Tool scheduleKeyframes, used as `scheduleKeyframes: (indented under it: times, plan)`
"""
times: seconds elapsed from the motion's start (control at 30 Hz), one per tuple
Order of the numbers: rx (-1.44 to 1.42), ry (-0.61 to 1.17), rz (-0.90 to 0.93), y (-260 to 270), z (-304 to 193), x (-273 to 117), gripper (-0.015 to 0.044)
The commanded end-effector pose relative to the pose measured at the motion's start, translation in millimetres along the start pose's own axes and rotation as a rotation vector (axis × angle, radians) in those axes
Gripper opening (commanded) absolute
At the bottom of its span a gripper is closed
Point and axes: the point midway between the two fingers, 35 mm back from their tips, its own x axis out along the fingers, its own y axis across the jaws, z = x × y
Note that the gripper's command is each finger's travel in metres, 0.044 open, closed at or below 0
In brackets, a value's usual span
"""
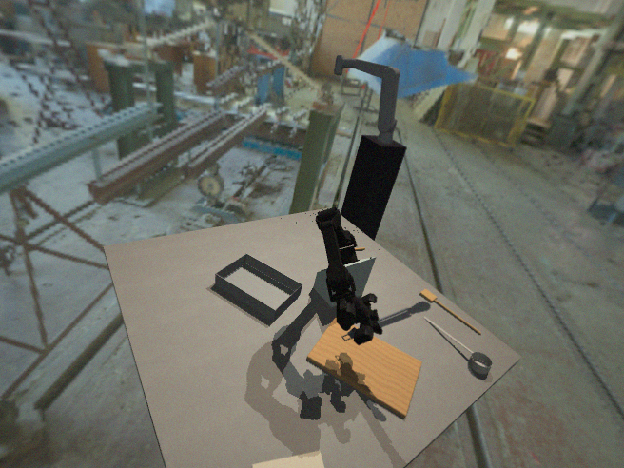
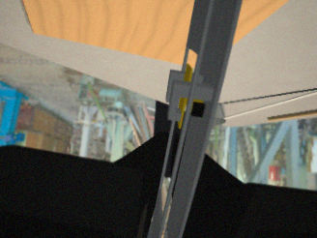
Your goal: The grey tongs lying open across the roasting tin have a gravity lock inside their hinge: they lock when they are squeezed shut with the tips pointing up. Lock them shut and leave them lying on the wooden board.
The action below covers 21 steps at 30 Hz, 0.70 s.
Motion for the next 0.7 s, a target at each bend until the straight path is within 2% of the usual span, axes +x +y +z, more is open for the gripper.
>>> scheduleKeyframes:
  times: [0.0,0.67]
  plan:
    - [0.001,-0.106,-0.012,1.3,-5.2,5.6,-0.0150]
    - [0.007,-0.761,0.037,-1.0,-20.6,10.2,-0.0150]
